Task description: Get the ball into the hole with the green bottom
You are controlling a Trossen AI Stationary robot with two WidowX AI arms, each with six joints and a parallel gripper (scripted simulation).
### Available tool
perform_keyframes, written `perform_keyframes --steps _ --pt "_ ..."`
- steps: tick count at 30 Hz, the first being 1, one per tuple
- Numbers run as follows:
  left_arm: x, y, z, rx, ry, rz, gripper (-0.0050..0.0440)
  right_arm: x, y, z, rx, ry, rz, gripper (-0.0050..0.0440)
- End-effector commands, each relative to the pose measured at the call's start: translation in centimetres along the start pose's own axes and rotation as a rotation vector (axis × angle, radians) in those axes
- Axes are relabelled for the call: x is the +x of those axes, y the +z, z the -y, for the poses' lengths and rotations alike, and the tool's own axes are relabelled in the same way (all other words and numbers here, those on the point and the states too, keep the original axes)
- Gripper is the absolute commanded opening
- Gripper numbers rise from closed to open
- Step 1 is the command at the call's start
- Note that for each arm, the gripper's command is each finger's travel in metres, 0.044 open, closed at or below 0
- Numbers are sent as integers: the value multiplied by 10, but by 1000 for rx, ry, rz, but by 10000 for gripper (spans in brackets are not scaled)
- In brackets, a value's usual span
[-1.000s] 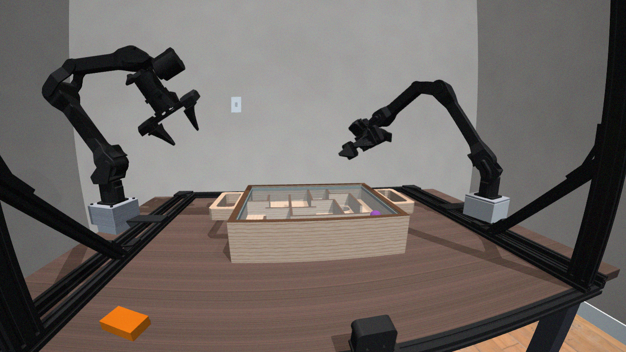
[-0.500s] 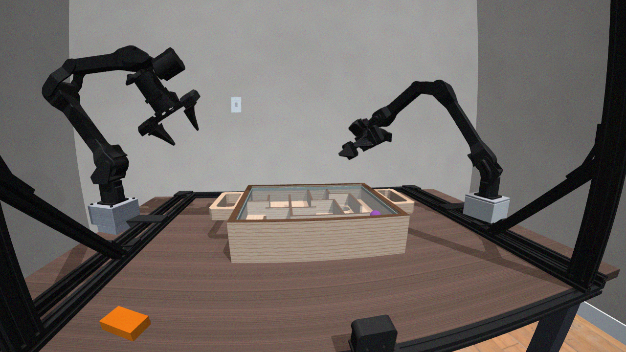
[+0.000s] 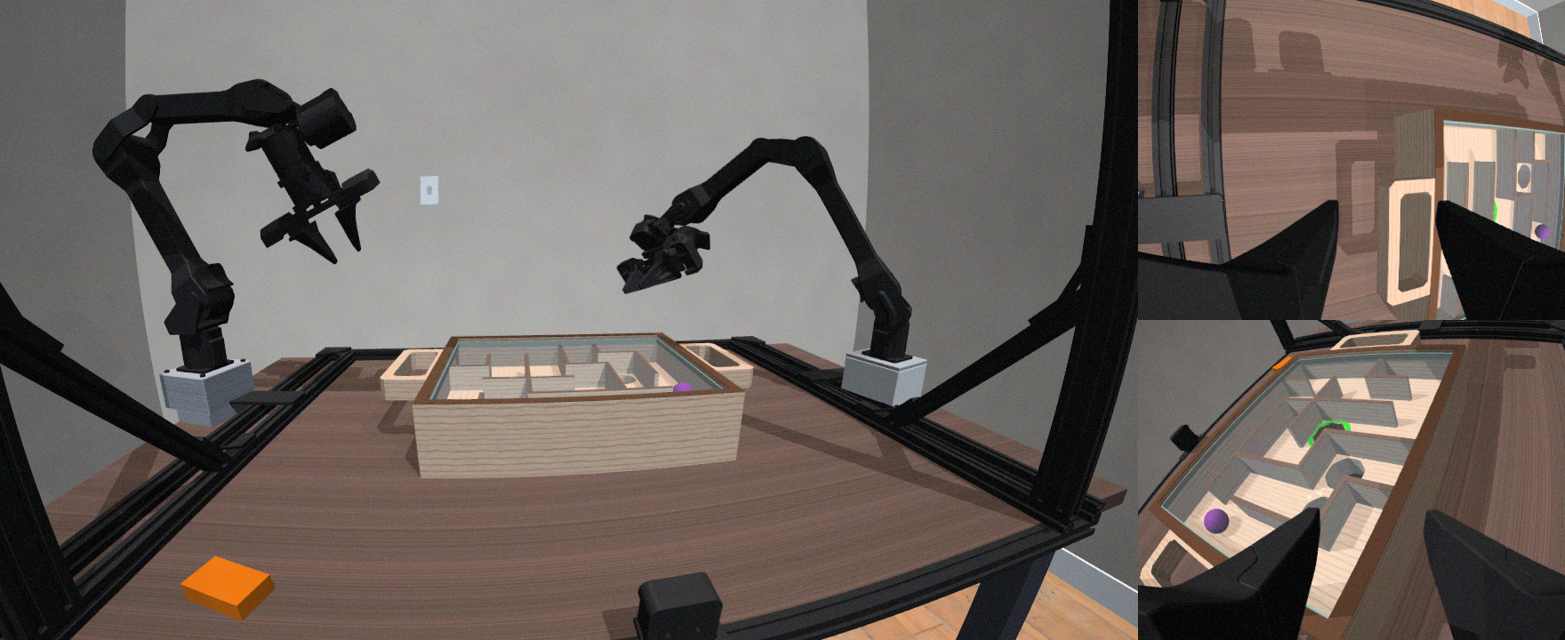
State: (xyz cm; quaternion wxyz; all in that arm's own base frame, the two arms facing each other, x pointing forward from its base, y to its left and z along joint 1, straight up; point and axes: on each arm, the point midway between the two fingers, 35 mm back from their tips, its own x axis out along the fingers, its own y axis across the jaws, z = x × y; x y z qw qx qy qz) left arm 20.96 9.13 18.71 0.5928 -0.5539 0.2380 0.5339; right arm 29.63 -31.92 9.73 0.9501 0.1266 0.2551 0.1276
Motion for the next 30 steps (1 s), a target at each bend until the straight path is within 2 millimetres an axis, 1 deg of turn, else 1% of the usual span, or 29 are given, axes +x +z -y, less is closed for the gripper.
perform_keyframes --steps 1,2,4,6,9,12,15,19,30 --pt "19 -24 19 16 81 -79 167 37 -10 -46 -212 38 -245 167" --pt "25 -31 24 20 105 -99 167 43 -15 -58 -277 51 -318 167" --pt "25 -31 24 20 105 -99 167 43 -15 -58 -277 51 -318 167" --pt "37 -47 33 27 157 -140 167 53 -27 -83 -418 84 -468 167" --pt "58 -71 43 36 235 -195 167 58 -43 -117 -639 153 -673 167" --pt "75 -91 48 40 299 -235 167 54 -56 -140 -822 213 -844 167" --pt "92 -110 51 42 358 -267 167 47 -66 -158 -991 276 -990 167" --pt "104 -124 51 43 403 -290 167 39 -72 -170 -1121 329 -1099 167" --pt "107 -127 51 43 414 -295 167 37 -73 -172 -1151 342 -1123 167"
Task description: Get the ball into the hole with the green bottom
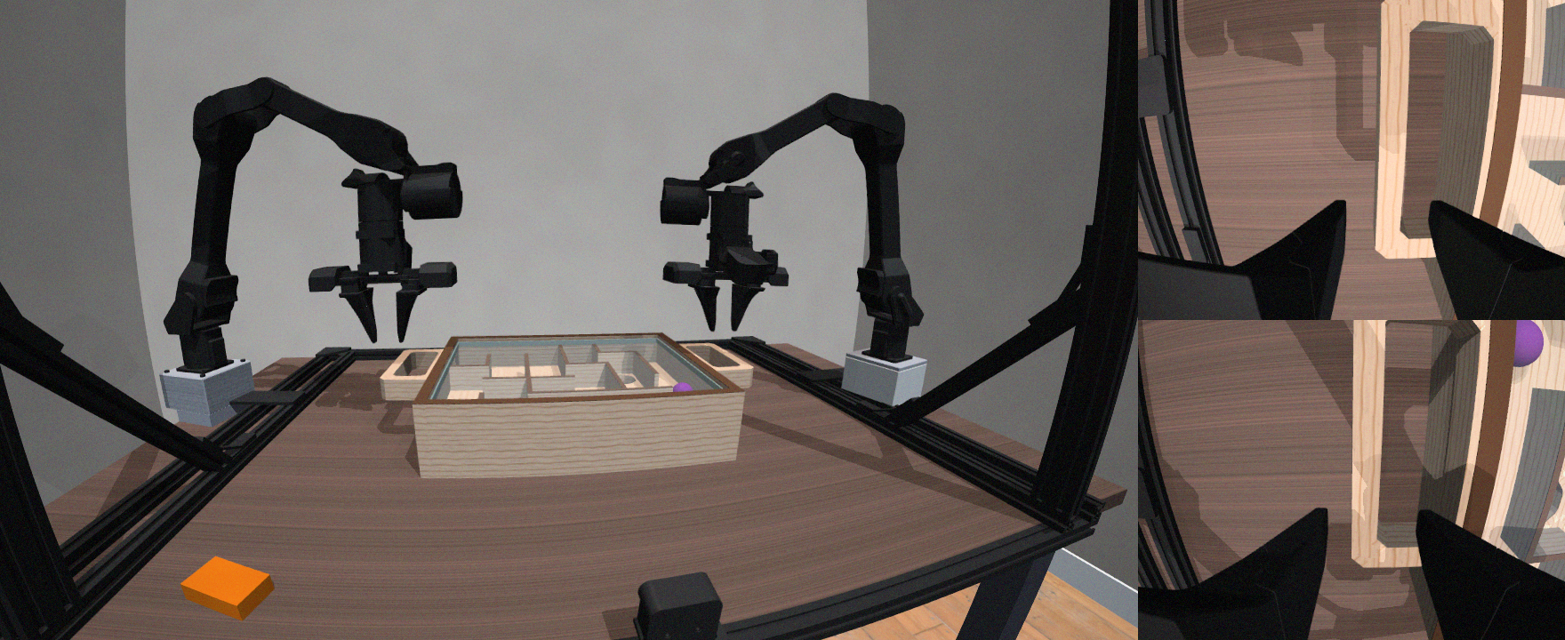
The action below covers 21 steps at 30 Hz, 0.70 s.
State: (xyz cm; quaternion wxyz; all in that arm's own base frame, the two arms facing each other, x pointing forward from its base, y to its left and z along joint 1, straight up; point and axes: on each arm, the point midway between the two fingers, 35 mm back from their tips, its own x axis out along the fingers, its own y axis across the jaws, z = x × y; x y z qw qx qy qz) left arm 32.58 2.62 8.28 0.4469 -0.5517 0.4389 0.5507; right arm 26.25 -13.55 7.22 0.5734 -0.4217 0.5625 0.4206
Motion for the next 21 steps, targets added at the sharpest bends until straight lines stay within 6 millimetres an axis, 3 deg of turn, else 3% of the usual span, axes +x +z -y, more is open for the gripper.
perform_keyframes --steps 1,5,21 --pt "5 -3 2 -5 9 -6 167 2 1 -4 -17 10 -12 167" --pt "19 -3 2 -5 9 -6 167 16 1 -4 -17 10 -12 167" --pt "19 -3 2 -5 9 -6 167 16 1 -4 -17 10 -12 167"
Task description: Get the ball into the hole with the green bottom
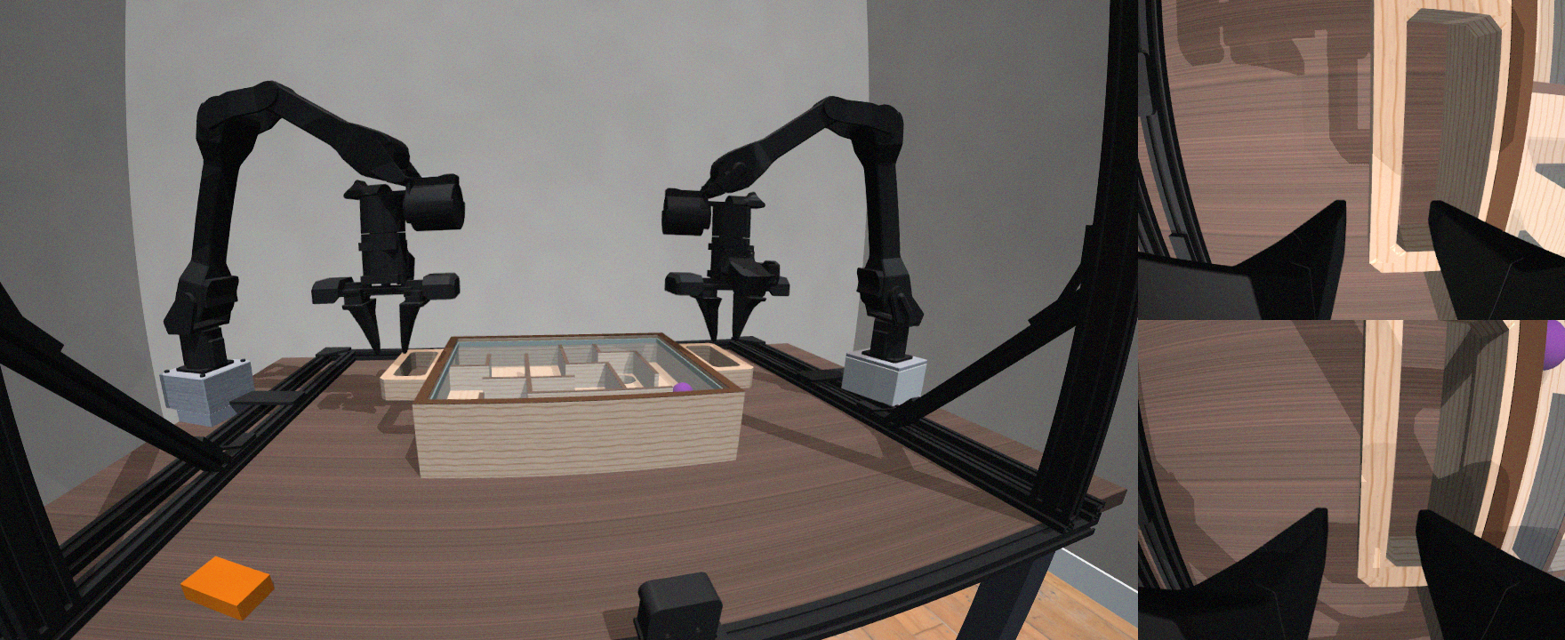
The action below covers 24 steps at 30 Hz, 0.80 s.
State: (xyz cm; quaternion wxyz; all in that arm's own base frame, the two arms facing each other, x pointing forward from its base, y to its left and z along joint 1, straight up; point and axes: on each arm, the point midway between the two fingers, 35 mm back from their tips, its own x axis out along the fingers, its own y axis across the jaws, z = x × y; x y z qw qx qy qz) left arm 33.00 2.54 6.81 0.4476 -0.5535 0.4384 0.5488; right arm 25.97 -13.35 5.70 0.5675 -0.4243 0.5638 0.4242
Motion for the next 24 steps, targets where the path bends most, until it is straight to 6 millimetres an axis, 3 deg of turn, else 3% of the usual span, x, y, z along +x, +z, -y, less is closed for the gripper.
perform_keyframes --steps 1,24 --pt "4 -1 -1 -6 14 -3 167 1 0 0 -6 3 -5 167" --pt "13 -1 -1 -6 14 -3 167 10 -1 1 -6 3 -5 167"
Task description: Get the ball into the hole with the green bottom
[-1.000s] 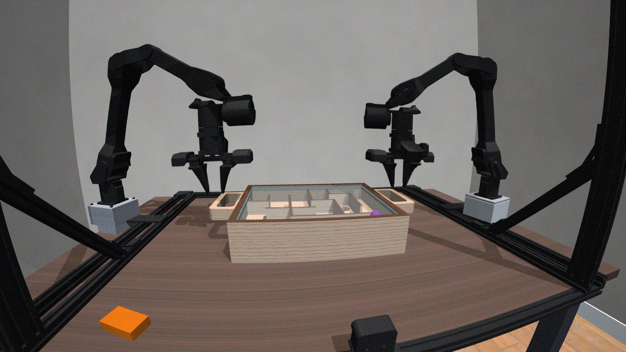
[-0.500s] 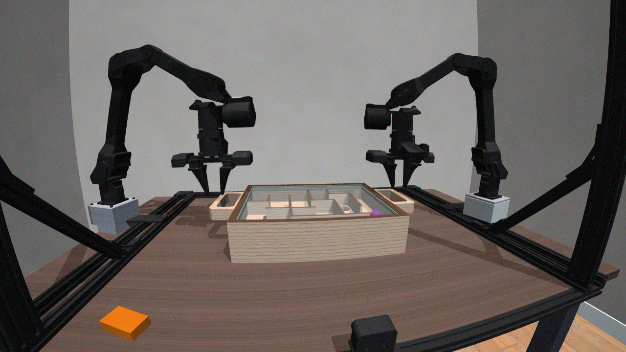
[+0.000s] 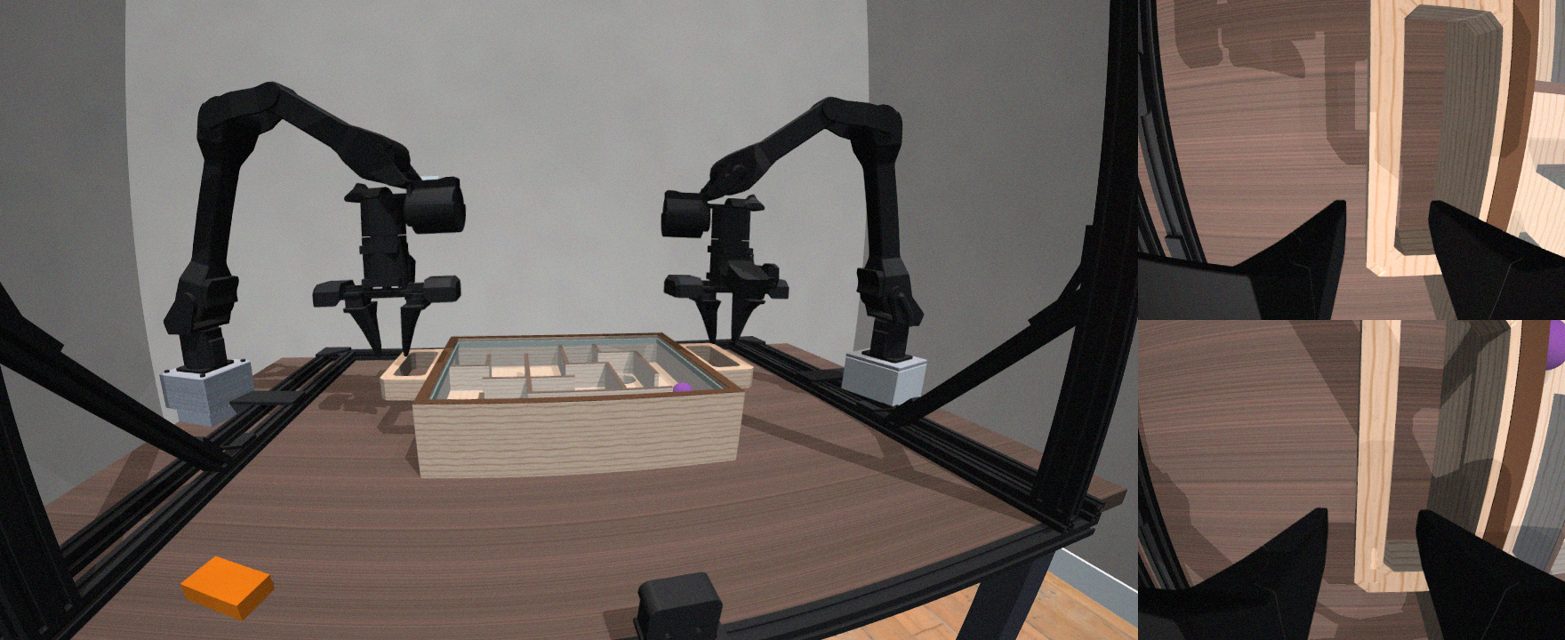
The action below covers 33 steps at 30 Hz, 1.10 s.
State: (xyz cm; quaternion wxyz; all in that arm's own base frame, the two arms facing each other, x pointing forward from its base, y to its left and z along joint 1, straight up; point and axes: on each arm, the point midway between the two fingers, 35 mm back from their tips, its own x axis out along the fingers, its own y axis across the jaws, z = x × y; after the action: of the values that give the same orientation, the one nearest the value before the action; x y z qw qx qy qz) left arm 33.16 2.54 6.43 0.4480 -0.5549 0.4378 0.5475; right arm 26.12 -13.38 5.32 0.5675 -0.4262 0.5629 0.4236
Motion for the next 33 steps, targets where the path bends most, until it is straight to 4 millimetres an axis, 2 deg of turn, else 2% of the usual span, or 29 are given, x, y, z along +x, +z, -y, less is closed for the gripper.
perform_keyframes --steps 1,33 --pt "11 -1 -2 -5 17 -1 167 7 -1 -1 -4 6 -3 167" --pt "57 -1 -3 -5 18 -1 167 53 -1 -2 -3 7 -3 167"
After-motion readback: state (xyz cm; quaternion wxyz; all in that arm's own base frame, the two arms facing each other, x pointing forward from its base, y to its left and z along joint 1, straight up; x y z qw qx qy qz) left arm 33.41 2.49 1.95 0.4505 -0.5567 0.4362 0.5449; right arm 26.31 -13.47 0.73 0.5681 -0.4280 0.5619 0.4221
